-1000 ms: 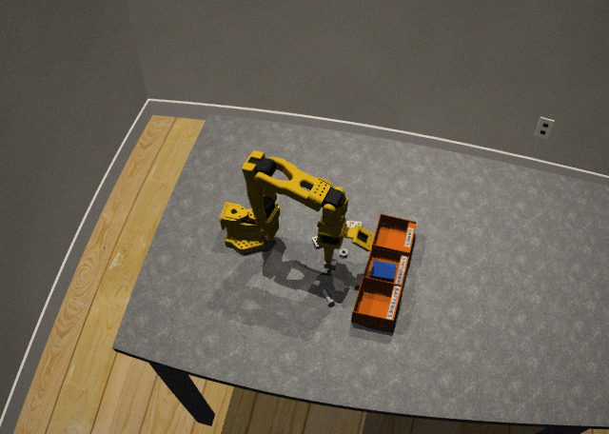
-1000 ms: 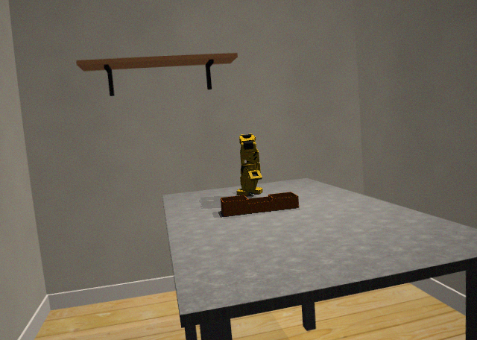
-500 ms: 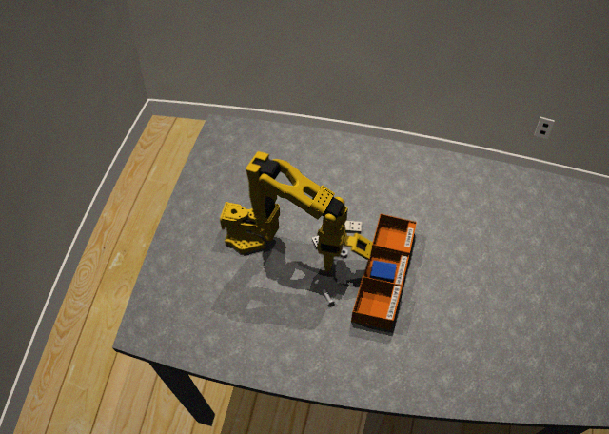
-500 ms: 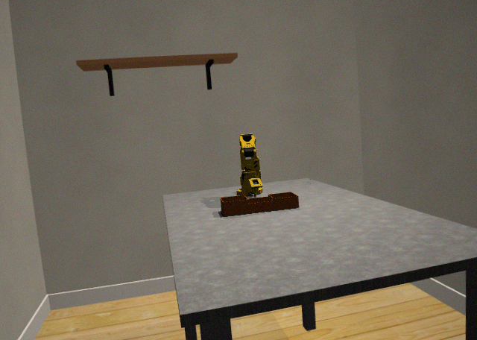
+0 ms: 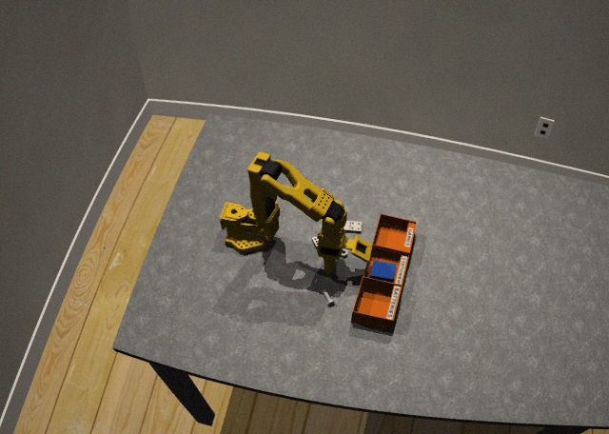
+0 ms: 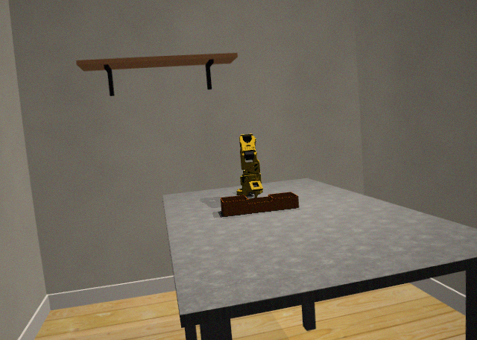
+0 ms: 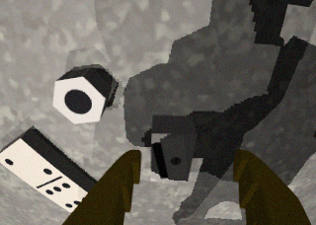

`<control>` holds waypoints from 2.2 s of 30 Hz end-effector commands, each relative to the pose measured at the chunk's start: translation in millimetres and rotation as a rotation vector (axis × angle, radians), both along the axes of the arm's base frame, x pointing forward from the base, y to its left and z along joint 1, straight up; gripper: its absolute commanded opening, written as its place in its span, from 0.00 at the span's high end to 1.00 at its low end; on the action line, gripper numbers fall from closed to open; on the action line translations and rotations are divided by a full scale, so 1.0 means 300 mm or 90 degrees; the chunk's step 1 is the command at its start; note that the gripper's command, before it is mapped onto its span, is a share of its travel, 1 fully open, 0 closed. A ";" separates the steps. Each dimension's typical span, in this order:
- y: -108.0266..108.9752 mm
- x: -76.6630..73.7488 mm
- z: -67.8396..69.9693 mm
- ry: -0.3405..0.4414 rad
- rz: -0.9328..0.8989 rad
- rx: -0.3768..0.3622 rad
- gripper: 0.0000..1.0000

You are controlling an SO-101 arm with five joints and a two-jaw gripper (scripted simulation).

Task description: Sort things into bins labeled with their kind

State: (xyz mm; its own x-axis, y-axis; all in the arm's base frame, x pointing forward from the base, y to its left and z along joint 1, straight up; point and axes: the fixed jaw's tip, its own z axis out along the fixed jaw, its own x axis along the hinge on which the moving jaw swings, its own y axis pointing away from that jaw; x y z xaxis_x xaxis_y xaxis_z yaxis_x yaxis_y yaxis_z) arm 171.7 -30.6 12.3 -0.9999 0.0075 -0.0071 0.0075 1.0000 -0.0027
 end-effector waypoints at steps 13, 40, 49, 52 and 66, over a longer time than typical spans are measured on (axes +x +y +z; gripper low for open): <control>-0.006 0.008 -0.013 -0.005 -0.009 0.000 0.78; -0.006 0.008 -0.013 -0.005 -0.009 0.000 0.85; -0.006 0.008 -0.013 -0.005 -0.009 0.000 0.93; -0.006 0.008 -0.013 -0.005 -0.009 0.000 0.95; -0.006 0.008 -0.013 -0.005 -0.009 0.000 1.00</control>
State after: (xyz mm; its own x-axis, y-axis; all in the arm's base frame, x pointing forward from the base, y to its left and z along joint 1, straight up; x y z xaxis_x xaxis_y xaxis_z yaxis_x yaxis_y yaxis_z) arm 171.1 -30.5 7.0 -1.0000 0.0075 0.0057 0.0075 1.0000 0.0000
